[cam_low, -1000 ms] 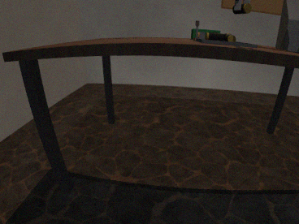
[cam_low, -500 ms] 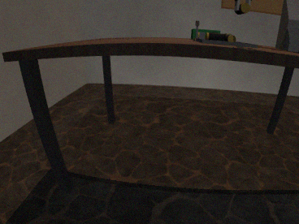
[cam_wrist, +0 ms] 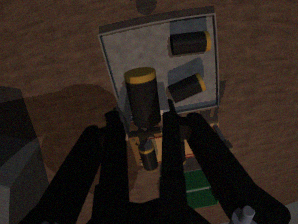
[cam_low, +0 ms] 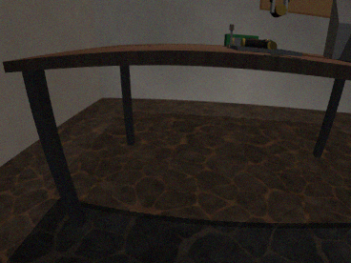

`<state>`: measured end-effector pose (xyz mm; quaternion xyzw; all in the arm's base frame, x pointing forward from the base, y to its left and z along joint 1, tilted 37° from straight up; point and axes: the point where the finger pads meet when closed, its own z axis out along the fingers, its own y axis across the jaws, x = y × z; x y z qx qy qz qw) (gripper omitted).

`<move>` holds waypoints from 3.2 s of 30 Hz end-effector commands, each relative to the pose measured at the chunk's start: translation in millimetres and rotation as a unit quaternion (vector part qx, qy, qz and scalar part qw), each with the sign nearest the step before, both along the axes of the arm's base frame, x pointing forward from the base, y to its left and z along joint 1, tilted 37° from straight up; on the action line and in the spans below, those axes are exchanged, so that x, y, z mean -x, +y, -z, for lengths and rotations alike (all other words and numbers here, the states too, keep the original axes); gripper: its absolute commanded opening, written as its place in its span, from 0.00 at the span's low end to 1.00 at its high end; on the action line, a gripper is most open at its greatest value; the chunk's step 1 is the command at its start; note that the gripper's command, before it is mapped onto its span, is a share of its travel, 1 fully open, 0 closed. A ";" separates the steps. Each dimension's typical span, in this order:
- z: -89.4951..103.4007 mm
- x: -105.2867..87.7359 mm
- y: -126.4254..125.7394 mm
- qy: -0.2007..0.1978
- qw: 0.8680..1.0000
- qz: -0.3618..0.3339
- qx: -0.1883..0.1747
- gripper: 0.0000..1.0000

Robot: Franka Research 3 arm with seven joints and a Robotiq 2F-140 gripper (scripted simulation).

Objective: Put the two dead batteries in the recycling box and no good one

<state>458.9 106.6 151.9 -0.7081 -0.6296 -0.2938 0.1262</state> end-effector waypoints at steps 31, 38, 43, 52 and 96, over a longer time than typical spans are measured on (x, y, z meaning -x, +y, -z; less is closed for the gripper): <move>84.3 -101.5 -173.4 0.000 1.000 0.001 0.000 0.16; 84.3 -101.5 -173.4 -0.014 1.000 -0.019 0.007 0.16; 84.3 -101.5 -173.4 -0.022 0.999 -0.030 0.010 0.16; 88.3 -102.8 -170.7 -0.022 0.999 -0.030 0.011 0.16; 134.0 -117.6 -139.3 -0.022 0.999 -0.030 0.010 0.16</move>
